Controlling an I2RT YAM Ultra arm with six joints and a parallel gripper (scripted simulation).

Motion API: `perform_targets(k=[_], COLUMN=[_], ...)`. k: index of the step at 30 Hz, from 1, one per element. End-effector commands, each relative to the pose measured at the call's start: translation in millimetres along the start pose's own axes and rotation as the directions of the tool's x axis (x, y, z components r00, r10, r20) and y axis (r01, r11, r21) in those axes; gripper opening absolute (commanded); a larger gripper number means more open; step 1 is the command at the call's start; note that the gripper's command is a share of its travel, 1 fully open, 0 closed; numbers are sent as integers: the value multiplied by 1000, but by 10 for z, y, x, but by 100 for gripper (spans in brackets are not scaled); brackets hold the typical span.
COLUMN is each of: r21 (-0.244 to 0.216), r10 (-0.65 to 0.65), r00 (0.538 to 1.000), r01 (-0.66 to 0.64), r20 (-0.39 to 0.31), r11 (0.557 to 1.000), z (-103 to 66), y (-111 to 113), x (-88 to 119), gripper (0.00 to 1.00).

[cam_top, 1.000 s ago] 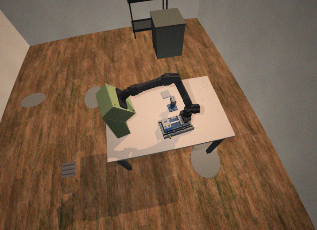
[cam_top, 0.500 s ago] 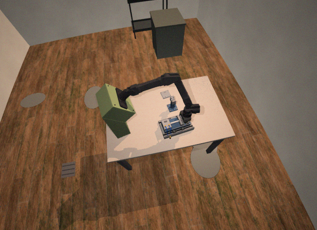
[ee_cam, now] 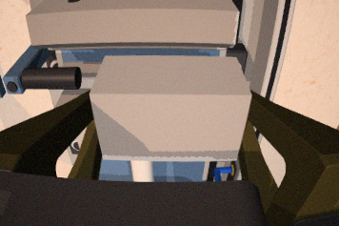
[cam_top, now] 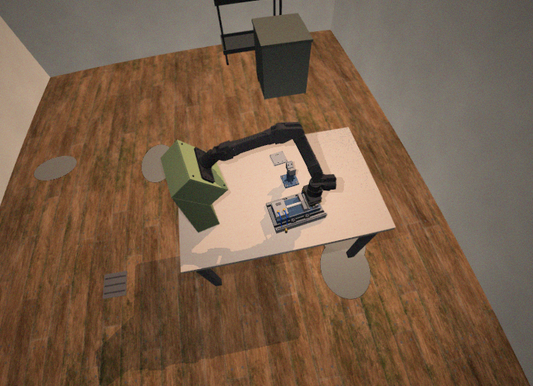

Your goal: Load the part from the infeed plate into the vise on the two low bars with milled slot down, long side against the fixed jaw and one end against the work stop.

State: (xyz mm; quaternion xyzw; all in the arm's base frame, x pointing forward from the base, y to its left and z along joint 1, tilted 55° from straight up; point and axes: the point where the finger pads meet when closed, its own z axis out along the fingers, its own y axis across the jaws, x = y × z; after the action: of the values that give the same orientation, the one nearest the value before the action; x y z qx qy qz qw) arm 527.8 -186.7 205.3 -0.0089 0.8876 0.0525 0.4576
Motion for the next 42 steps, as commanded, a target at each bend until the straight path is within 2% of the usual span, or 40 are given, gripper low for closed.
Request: perform_targets(k=[1,33,42], r21=[18,28,24], r10=[-2,-14,-5], r00=[1000,998,999], r01=[2,13,4], r20=[24,54,42], r11=[1000,1000,1000], z=[-107,-168,-146], y=[-65,-70,-62], x=[-131,-220,-136], gripper=[0,0,0])
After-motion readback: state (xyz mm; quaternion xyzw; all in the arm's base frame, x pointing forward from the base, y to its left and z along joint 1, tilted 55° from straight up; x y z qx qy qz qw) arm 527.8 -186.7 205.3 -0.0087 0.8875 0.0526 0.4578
